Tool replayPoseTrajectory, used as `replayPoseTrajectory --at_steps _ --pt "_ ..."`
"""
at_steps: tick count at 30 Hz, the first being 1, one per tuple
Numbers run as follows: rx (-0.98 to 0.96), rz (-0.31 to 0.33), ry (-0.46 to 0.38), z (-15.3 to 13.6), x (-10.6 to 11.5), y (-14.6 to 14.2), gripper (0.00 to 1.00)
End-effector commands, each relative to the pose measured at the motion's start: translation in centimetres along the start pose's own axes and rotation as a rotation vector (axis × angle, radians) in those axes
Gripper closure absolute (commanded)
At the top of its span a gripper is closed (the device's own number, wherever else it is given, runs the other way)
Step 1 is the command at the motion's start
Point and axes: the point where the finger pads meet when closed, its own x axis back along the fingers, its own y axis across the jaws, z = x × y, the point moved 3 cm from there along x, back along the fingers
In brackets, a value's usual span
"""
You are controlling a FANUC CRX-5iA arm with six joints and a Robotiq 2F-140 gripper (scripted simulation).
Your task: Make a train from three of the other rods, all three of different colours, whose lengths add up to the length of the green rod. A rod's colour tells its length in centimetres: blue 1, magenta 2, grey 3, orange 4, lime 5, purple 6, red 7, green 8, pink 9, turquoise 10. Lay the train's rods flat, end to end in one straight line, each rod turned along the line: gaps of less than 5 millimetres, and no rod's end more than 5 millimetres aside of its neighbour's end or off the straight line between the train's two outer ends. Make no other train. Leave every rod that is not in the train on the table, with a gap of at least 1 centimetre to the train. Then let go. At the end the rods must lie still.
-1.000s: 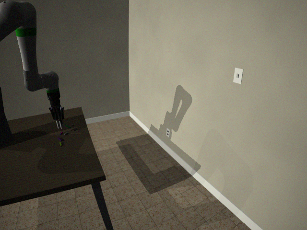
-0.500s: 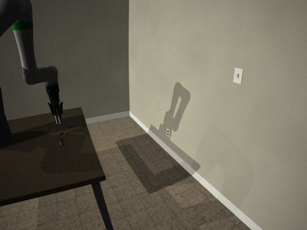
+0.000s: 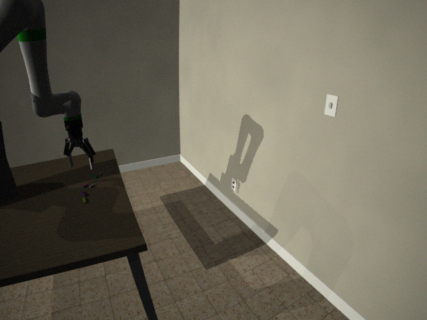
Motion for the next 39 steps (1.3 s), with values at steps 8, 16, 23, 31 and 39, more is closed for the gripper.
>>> replayPoseTrajectory --at_steps 8,16,23,31,39 --pt "-0.010 0.000 0.000 0.0 0.0 0.0 0.00" --pt "-0.239 0.001 0.001 -1.2 -0.3 1.0 0.00" --pt "-0.471 0.003 0.002 -2.5 -0.5 2.0 0.00" --pt "-0.720 0.004 0.002 -3.9 -0.8 3.0 0.00" --pt "-0.984 0.005 0.001 -5.4 -1.0 4.0 0.00"
